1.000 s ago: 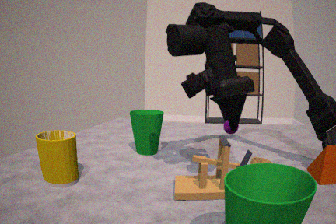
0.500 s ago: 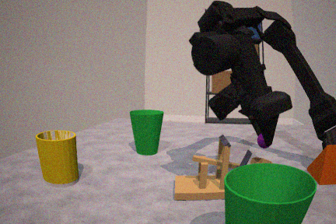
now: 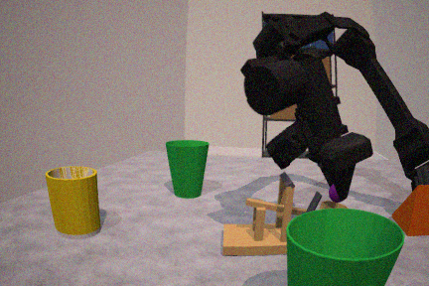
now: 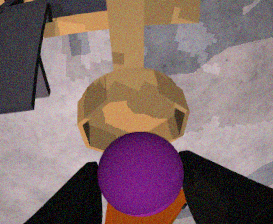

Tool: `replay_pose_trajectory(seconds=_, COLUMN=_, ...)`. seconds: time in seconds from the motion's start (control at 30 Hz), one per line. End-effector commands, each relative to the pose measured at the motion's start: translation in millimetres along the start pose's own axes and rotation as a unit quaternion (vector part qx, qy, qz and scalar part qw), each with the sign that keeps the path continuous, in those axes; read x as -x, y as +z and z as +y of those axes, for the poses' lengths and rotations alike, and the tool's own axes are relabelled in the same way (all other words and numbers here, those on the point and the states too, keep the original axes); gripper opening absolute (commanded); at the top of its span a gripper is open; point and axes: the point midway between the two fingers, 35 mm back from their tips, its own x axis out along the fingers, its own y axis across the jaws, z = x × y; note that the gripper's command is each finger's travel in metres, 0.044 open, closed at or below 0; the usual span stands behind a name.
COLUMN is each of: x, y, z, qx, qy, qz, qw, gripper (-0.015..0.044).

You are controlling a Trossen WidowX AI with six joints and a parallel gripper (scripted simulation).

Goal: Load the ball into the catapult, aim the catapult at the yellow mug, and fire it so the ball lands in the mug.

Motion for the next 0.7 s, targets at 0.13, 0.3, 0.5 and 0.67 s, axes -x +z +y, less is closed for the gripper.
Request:
replay_pose_trajectory(seconds=0.13, x=-4, y=1, z=0, qx=0.000, qy=0.000, qz=0.001, qw=1.000, gripper=0.0000)
replay_pose_trajectory(seconds=0.3, x=-4, y=1, z=0, qx=0.000, qy=0.000, qz=0.001, qw=1.000, gripper=0.0026)
replay_pose_trajectory(seconds=0.5, x=-4, y=1, z=0, qx=0.000, qy=0.000, qz=0.001, qw=1.000, gripper=0.0184)
replay_pose_trajectory(seconds=0.67, x=14, y=-3, z=0, qx=0.002, qy=0.012, qz=-0.021, qw=1.000, gripper=0.0315)
